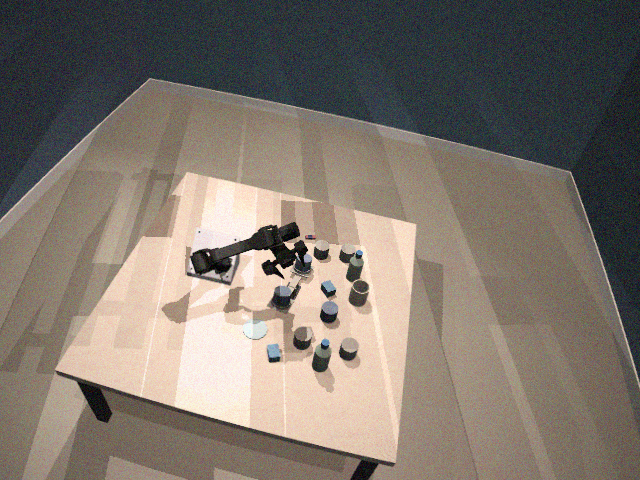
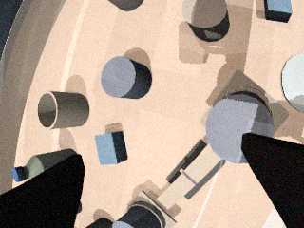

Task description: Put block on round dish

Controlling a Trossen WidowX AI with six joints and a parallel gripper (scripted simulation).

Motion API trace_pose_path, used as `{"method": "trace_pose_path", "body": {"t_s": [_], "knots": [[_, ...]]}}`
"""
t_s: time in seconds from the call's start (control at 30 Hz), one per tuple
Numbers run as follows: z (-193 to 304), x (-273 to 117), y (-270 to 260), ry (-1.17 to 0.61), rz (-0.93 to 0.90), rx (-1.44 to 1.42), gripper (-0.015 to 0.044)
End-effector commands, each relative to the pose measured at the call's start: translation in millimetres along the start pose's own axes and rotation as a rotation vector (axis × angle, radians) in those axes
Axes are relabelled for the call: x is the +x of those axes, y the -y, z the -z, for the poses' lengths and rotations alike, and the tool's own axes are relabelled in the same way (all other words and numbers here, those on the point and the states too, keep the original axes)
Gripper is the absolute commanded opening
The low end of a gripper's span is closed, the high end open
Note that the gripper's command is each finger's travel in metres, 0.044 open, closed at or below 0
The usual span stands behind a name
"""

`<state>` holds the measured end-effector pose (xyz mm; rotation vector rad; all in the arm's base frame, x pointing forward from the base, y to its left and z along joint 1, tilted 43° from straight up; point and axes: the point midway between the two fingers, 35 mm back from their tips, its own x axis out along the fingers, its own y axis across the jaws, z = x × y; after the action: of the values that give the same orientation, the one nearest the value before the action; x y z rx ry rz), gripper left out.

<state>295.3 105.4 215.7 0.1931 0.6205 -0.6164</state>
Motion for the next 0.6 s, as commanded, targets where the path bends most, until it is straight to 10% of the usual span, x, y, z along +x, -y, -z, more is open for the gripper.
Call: {"method": "trace_pose_path", "body": {"t_s": [0.0, 0.57], "knots": [[28, -8, -3, 0.005, 0.001, -0.126, 0.044], [121, -43, 13, 0.124, -0.014, -0.656, 0.044]]}}
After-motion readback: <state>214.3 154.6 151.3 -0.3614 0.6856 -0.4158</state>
